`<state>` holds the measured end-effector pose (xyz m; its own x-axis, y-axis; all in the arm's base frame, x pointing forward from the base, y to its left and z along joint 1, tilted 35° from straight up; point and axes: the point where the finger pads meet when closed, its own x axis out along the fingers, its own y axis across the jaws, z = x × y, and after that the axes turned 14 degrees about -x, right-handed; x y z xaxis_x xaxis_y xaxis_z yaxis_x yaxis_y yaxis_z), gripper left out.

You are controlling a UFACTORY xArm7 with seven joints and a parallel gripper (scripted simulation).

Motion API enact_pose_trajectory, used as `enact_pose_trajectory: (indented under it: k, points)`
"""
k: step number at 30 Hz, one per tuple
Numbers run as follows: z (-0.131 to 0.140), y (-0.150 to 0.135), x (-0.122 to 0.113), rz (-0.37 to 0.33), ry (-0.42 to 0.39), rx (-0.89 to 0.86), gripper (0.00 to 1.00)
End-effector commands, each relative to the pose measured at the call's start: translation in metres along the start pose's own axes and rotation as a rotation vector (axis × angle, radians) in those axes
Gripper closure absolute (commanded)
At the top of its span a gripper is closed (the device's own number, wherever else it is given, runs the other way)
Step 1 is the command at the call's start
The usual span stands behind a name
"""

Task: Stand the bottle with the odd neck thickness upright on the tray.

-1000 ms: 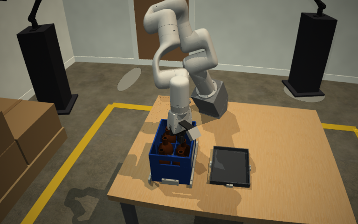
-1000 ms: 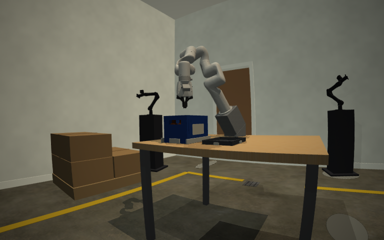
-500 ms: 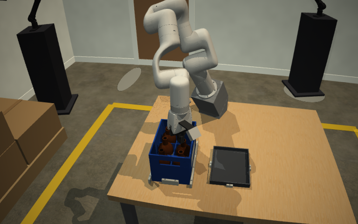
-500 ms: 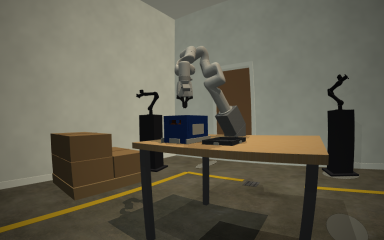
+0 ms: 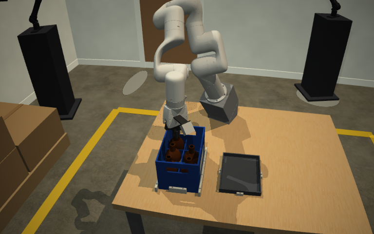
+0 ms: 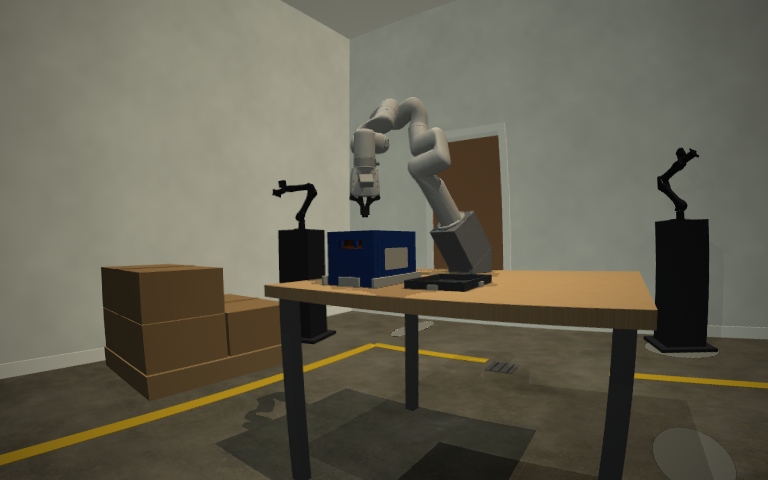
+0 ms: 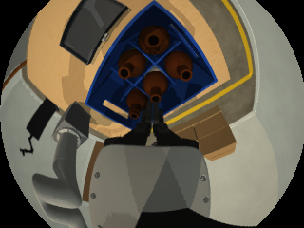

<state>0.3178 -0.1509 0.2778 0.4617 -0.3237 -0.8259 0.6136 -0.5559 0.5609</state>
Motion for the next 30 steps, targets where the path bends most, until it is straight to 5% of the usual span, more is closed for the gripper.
enact_pose_trajectory:
  k: [1, 11, 19, 20, 30]
  points:
    - [0.029, -0.013, -0.005, 0.004, 0.002, 0.003, 1.0]
    - [0.075, -0.072, 0.005, 0.01, 0.037, -0.029, 1.0]
    - [0.076, -0.075, 0.006, 0.011, 0.039, -0.032, 1.0]
    - [0.076, -0.075, 0.006, 0.011, 0.039, -0.032, 0.35]
    - [0.076, -0.075, 0.006, 0.011, 0.039, -0.032, 0.35]
